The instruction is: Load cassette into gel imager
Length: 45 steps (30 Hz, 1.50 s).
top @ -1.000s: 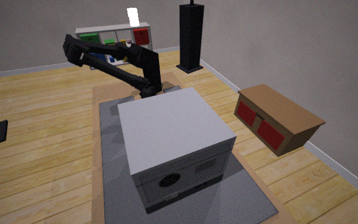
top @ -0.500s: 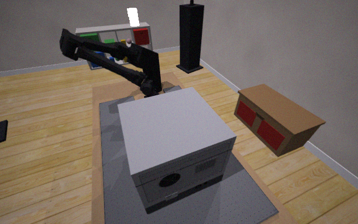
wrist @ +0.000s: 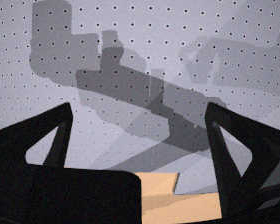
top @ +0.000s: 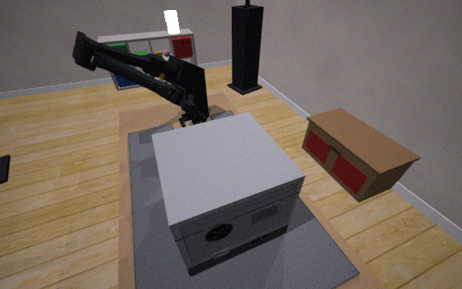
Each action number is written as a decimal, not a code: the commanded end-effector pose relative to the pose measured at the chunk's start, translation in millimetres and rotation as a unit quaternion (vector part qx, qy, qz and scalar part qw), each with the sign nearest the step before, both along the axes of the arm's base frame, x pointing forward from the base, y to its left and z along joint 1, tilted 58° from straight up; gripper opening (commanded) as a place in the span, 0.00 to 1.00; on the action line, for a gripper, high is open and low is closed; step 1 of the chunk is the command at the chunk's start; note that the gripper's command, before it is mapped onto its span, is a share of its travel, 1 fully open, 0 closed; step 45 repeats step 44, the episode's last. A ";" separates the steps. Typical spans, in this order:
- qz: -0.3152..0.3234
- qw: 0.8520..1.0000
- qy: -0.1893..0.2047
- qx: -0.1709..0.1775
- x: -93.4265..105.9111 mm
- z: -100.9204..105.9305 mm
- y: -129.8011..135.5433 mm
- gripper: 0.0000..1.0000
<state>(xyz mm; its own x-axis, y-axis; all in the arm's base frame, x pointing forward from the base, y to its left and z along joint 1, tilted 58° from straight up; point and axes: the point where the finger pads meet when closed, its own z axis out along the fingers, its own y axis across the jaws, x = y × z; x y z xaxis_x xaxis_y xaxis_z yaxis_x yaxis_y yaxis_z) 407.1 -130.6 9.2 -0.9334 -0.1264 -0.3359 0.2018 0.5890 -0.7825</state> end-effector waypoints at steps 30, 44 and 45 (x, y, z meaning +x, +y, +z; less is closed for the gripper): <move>-0.029 1.000 0.001 0.000 -40.4 8.6 8.4 1.00; -0.029 1.000 0.001 0.000 -40.4 8.6 8.4 1.00; -0.029 1.000 0.001 0.000 -40.4 8.6 8.4 1.00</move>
